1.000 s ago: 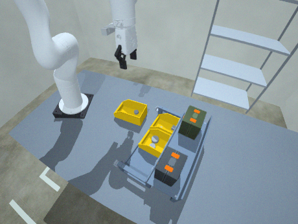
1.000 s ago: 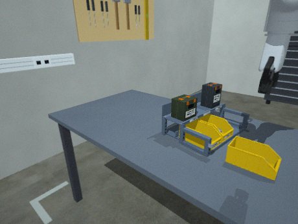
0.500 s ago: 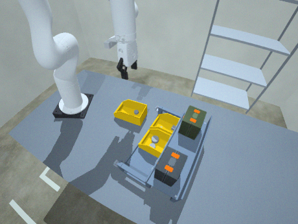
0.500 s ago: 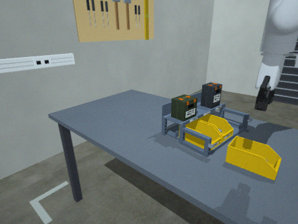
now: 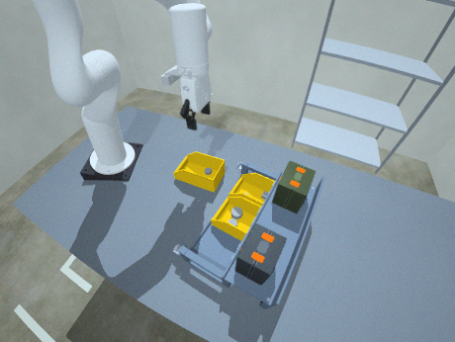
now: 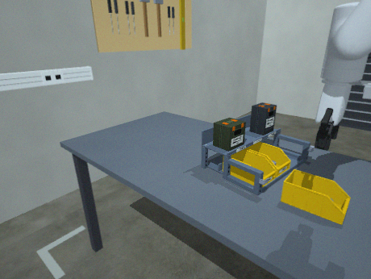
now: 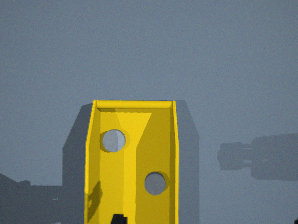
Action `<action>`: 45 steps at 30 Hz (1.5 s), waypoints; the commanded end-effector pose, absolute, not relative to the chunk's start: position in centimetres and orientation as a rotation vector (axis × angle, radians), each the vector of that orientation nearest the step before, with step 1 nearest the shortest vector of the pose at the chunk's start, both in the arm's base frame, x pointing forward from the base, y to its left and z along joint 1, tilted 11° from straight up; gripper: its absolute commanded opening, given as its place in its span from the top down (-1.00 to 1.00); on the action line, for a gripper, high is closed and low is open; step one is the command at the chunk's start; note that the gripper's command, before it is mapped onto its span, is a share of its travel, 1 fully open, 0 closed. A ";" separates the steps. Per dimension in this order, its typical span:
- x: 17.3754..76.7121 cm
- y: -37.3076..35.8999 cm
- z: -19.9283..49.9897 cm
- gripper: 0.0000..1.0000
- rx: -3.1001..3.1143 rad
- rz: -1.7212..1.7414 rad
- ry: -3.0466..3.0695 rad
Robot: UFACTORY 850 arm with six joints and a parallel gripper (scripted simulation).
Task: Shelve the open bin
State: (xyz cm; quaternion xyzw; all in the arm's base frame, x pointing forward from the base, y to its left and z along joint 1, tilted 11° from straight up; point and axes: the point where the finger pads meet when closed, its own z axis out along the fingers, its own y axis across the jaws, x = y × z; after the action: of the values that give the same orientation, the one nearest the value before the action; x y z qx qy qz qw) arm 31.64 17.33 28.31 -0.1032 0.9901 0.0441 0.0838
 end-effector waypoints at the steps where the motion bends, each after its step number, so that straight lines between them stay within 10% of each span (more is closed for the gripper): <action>1: 31.8 17.4 28.2 -1.00 -0.308 0.133 2.952; 45: 31.5 17.2 29.9 -1.00 -0.308 0.133 2.952</action>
State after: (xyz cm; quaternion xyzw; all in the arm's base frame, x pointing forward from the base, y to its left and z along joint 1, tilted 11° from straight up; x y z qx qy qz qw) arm 31.48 17.23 29.69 -0.1032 0.9901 0.0444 0.0843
